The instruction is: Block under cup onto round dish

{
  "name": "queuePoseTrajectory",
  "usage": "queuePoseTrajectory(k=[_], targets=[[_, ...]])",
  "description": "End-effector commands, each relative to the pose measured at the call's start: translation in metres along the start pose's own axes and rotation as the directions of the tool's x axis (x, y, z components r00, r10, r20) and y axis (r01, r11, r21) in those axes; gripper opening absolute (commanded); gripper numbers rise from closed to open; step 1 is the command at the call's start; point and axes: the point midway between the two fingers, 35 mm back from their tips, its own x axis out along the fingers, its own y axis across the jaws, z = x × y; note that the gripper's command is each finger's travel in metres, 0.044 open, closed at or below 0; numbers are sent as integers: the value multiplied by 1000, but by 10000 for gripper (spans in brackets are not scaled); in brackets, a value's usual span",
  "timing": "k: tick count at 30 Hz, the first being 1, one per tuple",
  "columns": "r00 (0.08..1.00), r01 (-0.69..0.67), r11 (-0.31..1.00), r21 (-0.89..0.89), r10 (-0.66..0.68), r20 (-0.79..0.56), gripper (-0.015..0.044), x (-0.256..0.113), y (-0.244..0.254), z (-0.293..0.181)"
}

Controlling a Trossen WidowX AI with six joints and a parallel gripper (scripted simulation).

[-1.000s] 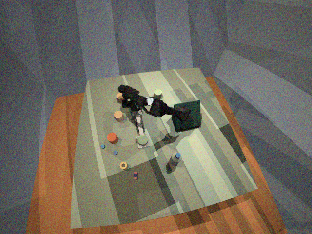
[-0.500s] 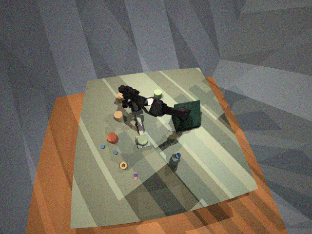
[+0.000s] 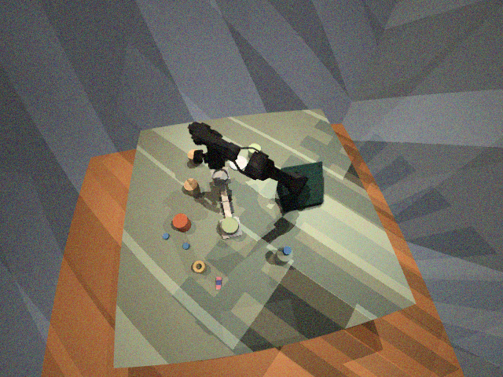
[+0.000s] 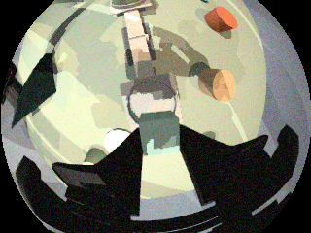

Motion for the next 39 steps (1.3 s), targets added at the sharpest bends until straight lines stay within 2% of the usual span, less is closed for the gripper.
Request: queuePoseTrajectory(k=[1,7,28,39], targets=[[1000,0,1000,-12,0,-8,0,-21,1,2],[1000,1,1000,-12,-1,-9,0,-16,5,-8],[1000,0,1000,-11,0,-15,0,70,89,-125],[1000,0,1000,-11,0,-15,0,88,96,-130]])
